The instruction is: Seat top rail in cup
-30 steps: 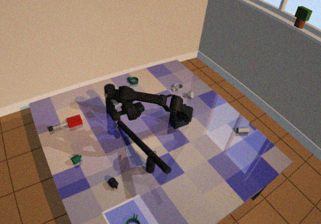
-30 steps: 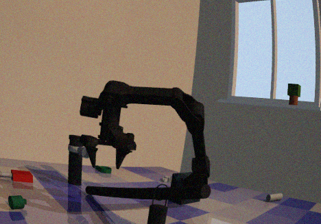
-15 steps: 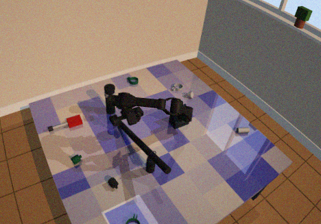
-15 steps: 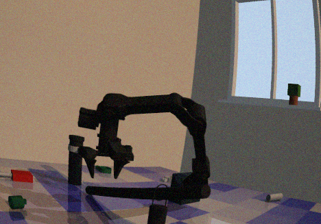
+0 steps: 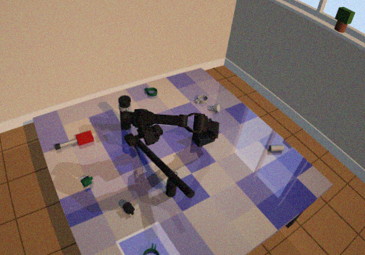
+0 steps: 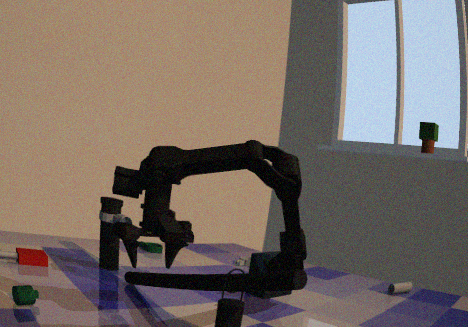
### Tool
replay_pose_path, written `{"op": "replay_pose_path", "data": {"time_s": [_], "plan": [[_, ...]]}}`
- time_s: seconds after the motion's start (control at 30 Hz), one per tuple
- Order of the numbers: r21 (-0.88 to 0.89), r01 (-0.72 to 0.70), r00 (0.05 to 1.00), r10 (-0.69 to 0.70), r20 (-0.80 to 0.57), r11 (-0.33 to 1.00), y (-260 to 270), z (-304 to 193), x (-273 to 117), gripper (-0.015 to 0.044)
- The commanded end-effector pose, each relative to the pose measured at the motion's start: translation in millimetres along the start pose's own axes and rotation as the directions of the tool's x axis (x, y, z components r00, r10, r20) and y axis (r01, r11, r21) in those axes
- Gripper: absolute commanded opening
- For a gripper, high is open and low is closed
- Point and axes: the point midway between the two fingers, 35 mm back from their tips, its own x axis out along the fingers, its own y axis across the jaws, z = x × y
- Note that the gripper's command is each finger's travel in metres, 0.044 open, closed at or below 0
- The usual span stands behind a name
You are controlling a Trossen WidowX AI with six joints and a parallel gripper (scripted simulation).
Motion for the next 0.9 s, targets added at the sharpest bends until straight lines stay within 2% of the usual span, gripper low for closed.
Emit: {"op": "replay_pose_path", "data": {"time_s": [0.0,0.87], "plan": [[0.006,-0.009,1.000,0.009,0.007,1.000,1.4,2.0,10.9,0.0440],[0.005,-0.009,1.000,0.009,0.010,1.000,2.8,3.3,52.8,0.0440]]}}
